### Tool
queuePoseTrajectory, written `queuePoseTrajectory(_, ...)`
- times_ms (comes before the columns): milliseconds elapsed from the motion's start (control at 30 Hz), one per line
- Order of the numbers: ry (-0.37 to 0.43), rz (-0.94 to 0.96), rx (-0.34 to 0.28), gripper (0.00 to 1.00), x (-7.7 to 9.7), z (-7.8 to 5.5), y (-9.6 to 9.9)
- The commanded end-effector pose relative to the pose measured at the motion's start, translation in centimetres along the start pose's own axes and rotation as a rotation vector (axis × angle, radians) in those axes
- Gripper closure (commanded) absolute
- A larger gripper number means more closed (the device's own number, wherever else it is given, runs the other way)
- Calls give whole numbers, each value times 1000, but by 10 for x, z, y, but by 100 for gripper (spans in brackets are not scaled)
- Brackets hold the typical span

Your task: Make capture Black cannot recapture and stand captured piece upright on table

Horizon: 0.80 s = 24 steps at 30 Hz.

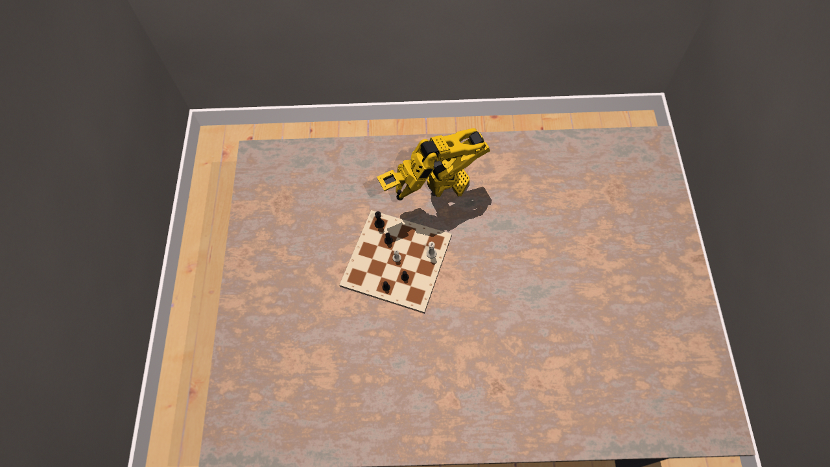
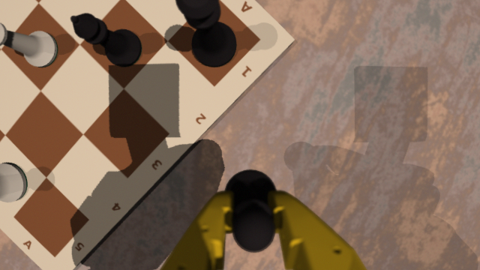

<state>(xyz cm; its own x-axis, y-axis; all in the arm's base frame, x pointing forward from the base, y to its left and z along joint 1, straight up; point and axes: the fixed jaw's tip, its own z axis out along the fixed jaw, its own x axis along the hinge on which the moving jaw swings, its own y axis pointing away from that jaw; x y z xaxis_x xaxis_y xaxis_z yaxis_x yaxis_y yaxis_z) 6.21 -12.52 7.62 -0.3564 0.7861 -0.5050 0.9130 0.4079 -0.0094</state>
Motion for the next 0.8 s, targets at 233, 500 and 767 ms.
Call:
queuePoseTrajectory(233, -9, -14, -6, 100, 9, 17, 2)
queuePoseTrajectory(500, -10, -14, -6, 100, 17, 31, 2)
queuePoseTrajectory(767, -10, -14, -6, 100, 23, 41, 2)
